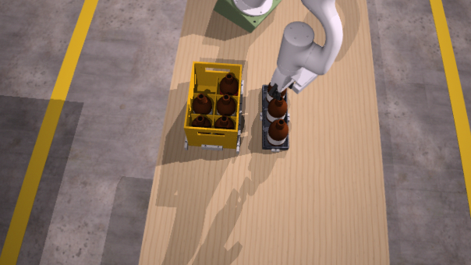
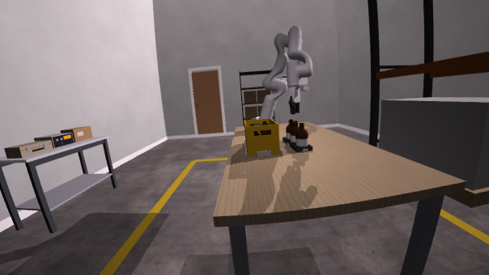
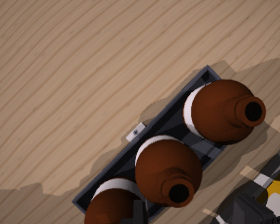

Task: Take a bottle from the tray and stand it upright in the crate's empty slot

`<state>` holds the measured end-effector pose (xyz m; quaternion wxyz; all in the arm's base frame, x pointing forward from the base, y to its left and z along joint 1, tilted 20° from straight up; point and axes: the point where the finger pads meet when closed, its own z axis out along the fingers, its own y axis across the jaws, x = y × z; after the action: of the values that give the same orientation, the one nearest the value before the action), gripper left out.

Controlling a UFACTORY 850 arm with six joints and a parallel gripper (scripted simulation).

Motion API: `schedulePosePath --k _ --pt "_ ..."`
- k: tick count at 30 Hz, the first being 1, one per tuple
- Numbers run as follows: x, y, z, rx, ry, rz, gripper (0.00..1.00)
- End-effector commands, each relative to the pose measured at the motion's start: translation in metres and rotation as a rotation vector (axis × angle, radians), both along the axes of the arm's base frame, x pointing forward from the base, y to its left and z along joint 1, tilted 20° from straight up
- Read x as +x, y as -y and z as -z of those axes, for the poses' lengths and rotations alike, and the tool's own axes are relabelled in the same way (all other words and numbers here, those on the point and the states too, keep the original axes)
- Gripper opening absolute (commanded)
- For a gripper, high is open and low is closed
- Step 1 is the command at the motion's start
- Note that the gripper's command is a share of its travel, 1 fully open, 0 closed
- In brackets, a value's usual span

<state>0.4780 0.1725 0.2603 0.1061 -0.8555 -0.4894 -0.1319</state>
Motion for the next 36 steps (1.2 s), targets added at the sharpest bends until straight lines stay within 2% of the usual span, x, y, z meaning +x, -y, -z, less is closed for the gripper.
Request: schedulePosePath --k 1,18,36 --pt "0.002 -0.002 0.005 0.001 0.002 0.0 0.65" --pt "0.004 -0.008 0.023 0.001 0.002 0.0 0.65" --pt "0.005 -0.01 0.028 0.001 0.002 0.0 0.65"
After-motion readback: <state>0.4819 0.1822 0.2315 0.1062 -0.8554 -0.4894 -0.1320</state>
